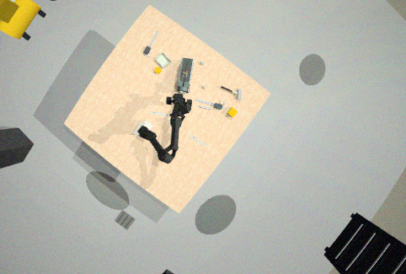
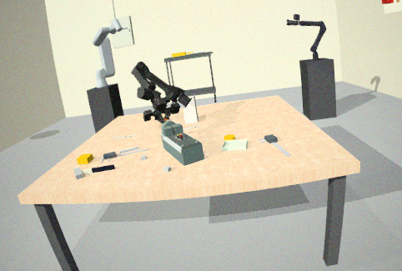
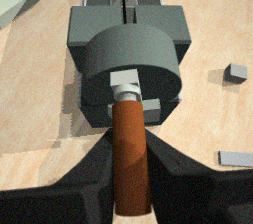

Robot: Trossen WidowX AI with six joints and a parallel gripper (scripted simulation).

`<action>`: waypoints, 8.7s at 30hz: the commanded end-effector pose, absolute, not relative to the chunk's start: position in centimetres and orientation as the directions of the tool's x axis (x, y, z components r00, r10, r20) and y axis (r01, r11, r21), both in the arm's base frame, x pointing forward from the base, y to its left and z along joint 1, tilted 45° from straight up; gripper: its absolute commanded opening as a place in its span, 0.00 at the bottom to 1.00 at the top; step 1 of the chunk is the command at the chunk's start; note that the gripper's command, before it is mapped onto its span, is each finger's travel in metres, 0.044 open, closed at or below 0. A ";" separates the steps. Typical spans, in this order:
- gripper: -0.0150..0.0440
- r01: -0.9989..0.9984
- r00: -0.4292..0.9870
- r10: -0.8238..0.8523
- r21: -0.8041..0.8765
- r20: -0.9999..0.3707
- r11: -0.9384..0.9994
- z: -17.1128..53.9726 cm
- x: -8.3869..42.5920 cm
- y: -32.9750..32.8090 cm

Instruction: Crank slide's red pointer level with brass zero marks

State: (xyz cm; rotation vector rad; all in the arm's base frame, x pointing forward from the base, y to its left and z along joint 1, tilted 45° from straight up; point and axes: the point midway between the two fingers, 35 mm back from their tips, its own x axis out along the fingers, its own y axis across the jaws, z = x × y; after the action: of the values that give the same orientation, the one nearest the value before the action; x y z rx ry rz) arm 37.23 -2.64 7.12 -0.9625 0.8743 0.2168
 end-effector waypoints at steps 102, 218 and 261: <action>0.25 -0.503 0.665 -0.216 -0.643 -0.715 0.578 8.1 38.9 -5.4; 0.25 -0.504 0.664 -0.217 -0.643 -0.715 0.577 3.0 38.2 -7.7; 0.25 -0.504 0.664 -0.217 -0.643 -0.716 0.577 2.8 38.1 -7.6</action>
State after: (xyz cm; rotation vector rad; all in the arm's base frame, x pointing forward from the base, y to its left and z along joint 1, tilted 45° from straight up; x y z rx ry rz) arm 38.49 -7.85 3.55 -0.9744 0.8397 0.1775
